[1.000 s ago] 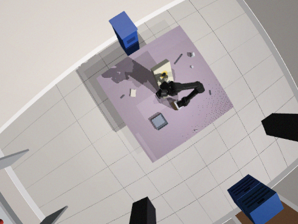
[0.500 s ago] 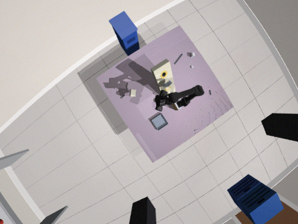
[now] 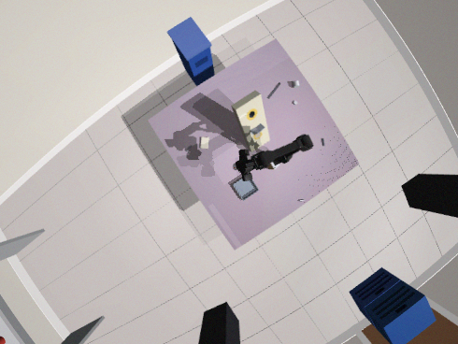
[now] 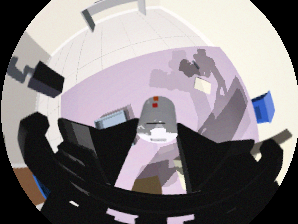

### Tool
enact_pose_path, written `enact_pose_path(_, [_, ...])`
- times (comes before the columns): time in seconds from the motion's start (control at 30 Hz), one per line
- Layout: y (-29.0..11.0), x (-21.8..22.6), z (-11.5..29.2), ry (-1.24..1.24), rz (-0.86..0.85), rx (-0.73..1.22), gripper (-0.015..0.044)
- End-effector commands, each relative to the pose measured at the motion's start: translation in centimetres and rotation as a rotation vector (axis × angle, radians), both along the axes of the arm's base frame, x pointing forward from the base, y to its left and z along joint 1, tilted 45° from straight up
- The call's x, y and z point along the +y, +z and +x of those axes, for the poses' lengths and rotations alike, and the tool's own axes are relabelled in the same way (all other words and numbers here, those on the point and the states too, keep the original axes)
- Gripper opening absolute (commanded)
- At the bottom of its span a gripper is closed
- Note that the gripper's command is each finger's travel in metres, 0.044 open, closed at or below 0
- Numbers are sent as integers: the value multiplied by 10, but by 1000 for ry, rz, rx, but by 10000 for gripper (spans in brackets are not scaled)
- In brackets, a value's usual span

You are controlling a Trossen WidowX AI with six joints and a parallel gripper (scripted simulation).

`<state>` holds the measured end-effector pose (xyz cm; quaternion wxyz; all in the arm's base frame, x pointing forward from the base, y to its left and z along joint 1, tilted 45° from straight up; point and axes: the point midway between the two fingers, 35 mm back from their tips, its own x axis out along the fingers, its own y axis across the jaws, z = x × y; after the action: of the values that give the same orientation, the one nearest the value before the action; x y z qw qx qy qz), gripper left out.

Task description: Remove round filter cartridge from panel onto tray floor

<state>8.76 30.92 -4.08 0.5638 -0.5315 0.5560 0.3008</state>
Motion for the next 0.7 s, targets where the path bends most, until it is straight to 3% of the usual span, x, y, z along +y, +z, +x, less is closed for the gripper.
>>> enact_pose_path(0.0, [-5, 0, -6, 28, 1, 21, 0])
enact_pose_path(0.67, [-90, -55, -128, 358, -1, 332, 0])
